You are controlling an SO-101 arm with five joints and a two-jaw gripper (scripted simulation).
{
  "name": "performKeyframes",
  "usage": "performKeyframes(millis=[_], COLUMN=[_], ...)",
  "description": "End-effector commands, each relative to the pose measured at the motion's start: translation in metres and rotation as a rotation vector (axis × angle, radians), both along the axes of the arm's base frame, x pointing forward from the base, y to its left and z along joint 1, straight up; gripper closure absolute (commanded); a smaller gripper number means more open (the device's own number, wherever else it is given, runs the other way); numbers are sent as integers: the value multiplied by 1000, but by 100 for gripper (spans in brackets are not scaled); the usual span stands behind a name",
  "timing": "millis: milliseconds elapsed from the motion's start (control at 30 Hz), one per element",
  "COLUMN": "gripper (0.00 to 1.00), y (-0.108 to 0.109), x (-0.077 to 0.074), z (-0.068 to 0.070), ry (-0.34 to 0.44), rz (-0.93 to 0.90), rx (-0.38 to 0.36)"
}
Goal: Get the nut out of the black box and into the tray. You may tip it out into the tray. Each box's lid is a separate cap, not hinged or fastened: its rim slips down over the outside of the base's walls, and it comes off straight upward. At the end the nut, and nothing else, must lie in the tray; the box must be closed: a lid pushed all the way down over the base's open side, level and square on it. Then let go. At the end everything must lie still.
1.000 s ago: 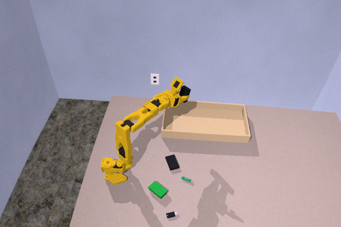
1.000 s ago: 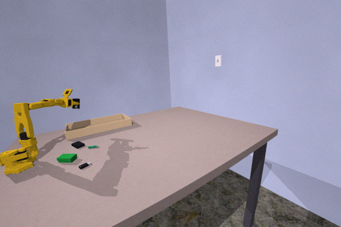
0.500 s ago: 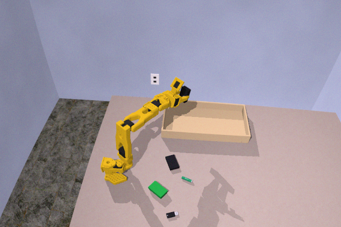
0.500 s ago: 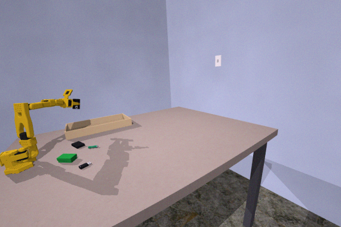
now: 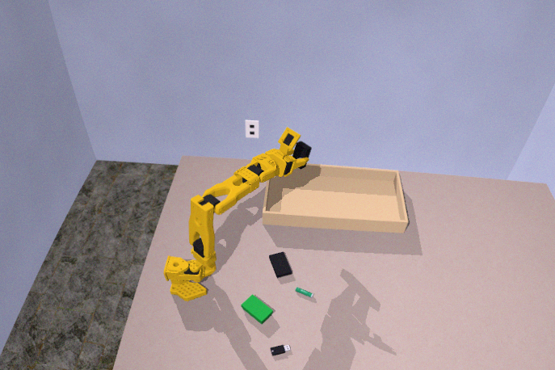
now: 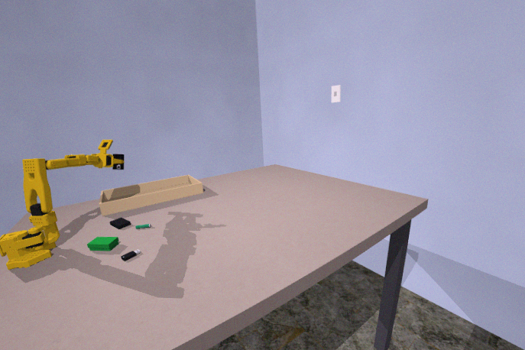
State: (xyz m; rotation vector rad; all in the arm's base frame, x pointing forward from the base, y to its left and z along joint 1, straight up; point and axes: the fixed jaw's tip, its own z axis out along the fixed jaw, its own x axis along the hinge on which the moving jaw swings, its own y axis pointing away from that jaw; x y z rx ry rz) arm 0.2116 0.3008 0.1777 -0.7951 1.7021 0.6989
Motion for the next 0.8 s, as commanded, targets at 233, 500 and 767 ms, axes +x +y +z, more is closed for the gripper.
performKeyframes(millis=[233,500,767], gripper=[80,80,80], y=[6,9,12], x=[2,5,9], z=[11,4,-7], ry=[-42,-45,-50], rz=[4,3,0], rx=[63,60,57])
